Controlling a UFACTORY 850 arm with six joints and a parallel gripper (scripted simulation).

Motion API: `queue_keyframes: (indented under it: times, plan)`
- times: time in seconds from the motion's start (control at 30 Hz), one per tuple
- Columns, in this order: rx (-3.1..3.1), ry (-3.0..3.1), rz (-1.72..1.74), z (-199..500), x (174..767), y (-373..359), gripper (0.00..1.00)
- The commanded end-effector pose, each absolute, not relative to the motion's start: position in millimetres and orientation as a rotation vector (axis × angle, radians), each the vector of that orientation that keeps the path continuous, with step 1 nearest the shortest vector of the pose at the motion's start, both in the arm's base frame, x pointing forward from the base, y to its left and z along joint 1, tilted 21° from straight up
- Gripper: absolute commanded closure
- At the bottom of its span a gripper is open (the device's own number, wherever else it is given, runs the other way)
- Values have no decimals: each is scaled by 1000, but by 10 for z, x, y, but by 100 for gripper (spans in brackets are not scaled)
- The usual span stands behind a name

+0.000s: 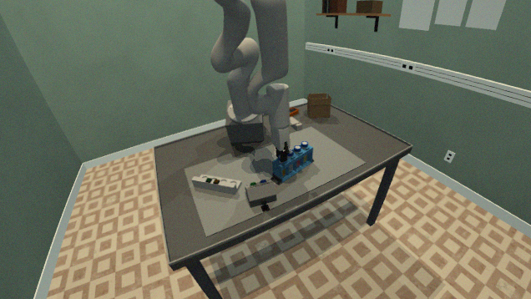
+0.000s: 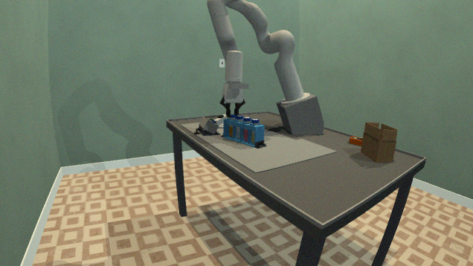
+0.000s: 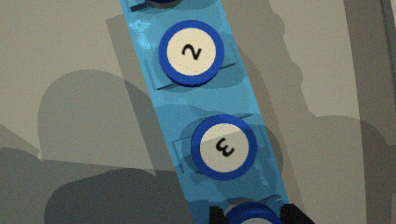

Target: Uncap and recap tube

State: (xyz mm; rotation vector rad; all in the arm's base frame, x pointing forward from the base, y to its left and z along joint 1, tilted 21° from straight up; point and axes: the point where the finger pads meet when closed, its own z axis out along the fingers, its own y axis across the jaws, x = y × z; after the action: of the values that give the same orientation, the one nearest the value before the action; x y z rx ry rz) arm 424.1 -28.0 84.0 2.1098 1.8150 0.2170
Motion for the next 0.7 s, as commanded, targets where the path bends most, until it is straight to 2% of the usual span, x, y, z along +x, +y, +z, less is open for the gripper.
queue_keyframes:
  times: [0.0, 0.67]
  plan:
    - [1839, 2080, 108, 846, 4245, -279, 100]
    - [1023, 2577, -68, 850, 4244, -279, 100]
